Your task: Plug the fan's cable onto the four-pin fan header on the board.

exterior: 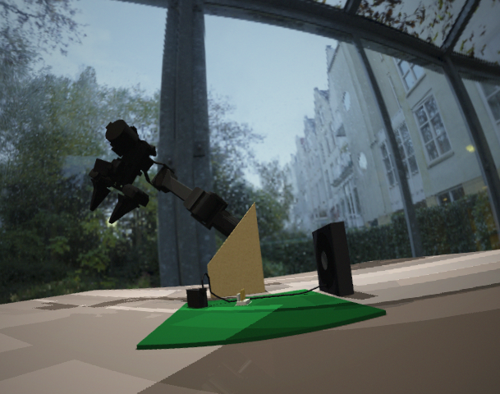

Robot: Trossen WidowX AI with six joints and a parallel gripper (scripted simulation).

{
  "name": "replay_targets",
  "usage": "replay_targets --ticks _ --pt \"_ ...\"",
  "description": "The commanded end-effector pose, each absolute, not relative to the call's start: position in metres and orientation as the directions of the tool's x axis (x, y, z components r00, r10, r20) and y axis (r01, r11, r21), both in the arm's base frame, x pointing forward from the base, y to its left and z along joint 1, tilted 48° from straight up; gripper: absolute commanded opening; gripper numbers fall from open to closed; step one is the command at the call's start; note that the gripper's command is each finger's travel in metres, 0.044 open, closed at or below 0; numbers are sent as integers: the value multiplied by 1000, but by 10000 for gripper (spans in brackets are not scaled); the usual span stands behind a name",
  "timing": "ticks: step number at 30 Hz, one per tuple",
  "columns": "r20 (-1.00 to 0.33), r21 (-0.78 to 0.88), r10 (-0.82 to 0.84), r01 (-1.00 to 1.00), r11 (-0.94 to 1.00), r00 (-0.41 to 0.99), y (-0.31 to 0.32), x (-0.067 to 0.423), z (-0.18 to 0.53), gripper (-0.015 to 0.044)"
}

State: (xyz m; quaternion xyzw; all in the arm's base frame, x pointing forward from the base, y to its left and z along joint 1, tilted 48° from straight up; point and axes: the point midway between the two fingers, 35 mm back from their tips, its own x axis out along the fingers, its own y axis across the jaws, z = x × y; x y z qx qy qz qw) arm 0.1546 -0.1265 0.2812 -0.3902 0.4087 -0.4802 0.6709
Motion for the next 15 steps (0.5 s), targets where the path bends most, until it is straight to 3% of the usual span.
replay_targets --ticks 1,6,15 --pt "-174 -916 -963 325 234 205 -127 155 281 426" --pt "-189 -924 -959 293 247 212 -124 162 277 440" --pt "-395 -917 -890 -159 366 229 -78 241 205 440"
